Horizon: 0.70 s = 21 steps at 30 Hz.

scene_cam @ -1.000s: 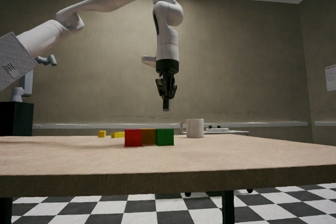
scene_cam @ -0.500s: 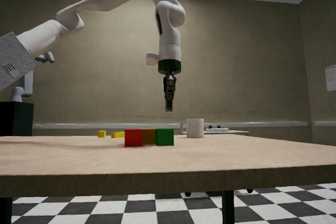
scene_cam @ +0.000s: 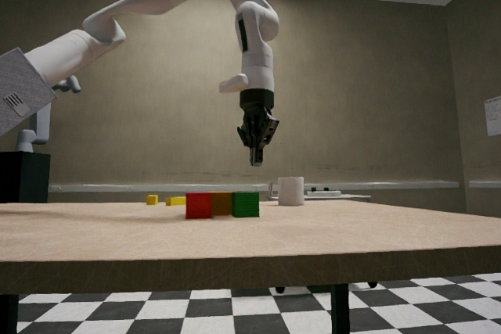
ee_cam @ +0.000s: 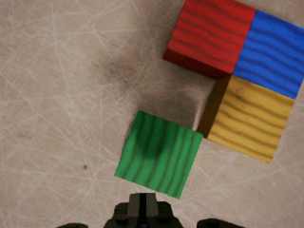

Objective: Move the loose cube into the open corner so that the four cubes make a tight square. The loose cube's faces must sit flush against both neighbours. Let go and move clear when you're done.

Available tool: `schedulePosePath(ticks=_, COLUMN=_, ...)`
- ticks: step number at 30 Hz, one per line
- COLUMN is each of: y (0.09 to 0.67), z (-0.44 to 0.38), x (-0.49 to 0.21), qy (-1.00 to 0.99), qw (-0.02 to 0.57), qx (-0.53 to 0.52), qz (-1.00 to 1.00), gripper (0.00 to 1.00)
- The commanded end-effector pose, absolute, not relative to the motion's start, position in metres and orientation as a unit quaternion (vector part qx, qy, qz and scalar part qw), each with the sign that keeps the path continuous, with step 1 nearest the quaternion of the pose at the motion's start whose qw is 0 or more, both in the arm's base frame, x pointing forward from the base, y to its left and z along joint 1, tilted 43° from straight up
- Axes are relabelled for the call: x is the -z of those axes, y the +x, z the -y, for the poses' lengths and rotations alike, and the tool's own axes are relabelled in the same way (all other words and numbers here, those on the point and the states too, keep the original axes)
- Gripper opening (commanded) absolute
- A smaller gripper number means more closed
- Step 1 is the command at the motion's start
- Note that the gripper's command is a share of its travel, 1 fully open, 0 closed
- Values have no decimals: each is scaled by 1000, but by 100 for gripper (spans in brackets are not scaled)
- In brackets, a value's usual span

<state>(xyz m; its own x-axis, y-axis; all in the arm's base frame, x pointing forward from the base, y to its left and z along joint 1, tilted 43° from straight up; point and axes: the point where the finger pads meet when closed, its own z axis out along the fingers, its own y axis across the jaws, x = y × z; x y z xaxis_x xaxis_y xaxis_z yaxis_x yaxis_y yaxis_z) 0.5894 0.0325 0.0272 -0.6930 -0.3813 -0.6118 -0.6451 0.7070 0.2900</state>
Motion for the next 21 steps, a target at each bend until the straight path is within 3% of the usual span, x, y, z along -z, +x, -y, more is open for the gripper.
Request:
schedulePosePath(ticks=1, y=591, z=-29, x=-28, qy=-321, qw=278, qx=-240, qz=-873, gripper=10)
schedulePosePath(ticks=21, y=601, z=-31, x=-35, qy=-552, qw=336, qx=-151, qz=-748, gripper=10)
